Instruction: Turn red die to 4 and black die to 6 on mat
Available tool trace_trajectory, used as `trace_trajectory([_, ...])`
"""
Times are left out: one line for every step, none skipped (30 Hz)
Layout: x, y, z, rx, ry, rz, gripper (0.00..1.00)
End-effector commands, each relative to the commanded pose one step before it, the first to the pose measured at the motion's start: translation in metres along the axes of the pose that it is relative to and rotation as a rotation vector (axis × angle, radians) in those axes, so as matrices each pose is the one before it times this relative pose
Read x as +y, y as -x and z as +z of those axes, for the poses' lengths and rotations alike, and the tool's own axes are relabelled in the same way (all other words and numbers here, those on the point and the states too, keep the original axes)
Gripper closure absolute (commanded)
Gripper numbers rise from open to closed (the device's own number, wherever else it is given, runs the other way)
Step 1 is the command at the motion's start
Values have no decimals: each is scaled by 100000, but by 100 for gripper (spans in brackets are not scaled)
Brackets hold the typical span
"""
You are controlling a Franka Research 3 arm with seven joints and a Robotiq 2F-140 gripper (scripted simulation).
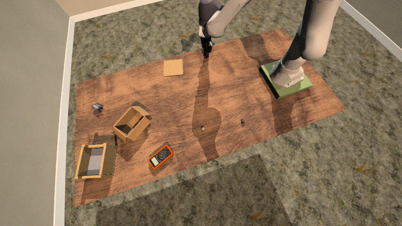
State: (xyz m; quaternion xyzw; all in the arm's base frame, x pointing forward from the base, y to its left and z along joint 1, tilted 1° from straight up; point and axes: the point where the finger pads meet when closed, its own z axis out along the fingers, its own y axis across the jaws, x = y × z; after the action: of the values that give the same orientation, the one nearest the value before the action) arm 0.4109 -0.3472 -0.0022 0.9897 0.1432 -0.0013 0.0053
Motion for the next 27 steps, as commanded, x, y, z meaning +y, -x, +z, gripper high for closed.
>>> trace_trajectory([-9, -118, 48, 250, -3, -439, 84])
trace_trajectory([0, 0, 0, 0, 0, 0, 84])
trace_trajectory([0, 0, 0, 0, 0, 0, 84])
trace_trajectory([0, 0, 0, 0, 0, 0, 84])
trace_trajectory([0, 0, 0, 0, 0, 0, 84])
trace_trajectory([0, 0, 0, 0, 0, 0, 84])
trace_trajectory([0, 0, 0, 0, 0, 0, 84])
trace_trajectory([0, 0, 0, 0, 0, 0, 84])
trace_trajectory([0, 0, -6, 0, 0, 0, 84])
trace_trajectory([0, 0, 0, 0, 0, 0, 84])
trace_trajectory([0, 0, 0, 0, 0, 0, 84])
trace_trajectory([0, 0, -40, 0, 0, 0, 84])
trace_trajectory([0, 0, -99, 0, 0, 0, 84])
trace_trajectory([0, 0, -176, 0, 0, 0, 84])
trace_trajectory([0, 0, -263, 0, 0, 0, 84])
trace_trajectory([0, 0, -355, 0, 0, 0, 84])
trace_trajectory([0, 0, -447, 0, 0, 0, 84])
trace_trajectory([0, 0, -534, 0, 0, 0, 84])
trace_trajectory([0, 0, -611, 0, 0, 0, 84])
trace_trajectory([0, -1, -678, 0, 0, 0, 84])
trace_trajectory([0, 0, -727, 0, 0, 0, 84])
trace_trajectory([0, 0, -761, 0, 0, 0, 84])
trace_trajectory([0, 1, -774, 0, 0, 0, 84])
trace_trajectory([0, -1, -769, 0, 0, 0, 84])
trace_trajectory([0, 1, -740, 0, 0, 0, 84])
trace_trajectory([0, -1, -692, 0, 0, 0, 84])
trace_trajectory([0, 0, 0, 0, 0, 0, 84])
